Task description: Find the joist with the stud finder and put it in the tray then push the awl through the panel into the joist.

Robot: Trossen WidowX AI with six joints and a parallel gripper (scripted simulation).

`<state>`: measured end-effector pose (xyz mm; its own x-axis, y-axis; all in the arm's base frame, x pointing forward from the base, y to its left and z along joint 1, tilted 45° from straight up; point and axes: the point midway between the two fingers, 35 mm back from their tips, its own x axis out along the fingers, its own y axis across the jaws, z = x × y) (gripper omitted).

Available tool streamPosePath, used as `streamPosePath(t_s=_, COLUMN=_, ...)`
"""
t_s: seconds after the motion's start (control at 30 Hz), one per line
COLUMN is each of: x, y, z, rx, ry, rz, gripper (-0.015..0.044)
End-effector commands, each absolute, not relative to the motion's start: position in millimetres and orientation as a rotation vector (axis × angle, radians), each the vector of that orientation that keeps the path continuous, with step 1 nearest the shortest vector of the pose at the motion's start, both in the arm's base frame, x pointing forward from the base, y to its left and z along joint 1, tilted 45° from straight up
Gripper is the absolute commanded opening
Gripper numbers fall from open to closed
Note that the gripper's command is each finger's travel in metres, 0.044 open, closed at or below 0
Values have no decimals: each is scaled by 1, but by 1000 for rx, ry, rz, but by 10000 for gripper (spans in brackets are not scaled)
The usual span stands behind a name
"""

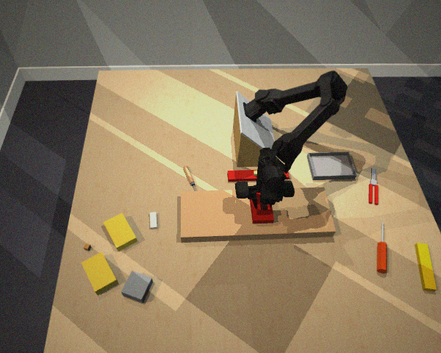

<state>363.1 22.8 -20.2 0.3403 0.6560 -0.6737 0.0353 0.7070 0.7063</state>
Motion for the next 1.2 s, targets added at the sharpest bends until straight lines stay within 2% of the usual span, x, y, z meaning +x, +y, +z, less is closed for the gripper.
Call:
streamPosePath(t_s=0.0, x=363, y=12, z=-32, rx=702, ry=1171, rz=451, gripper=0)
streamPosePath(t_s=1.17, x=360, y=-71, z=-113, rx=695, ry=1171, rz=447, gripper=0)
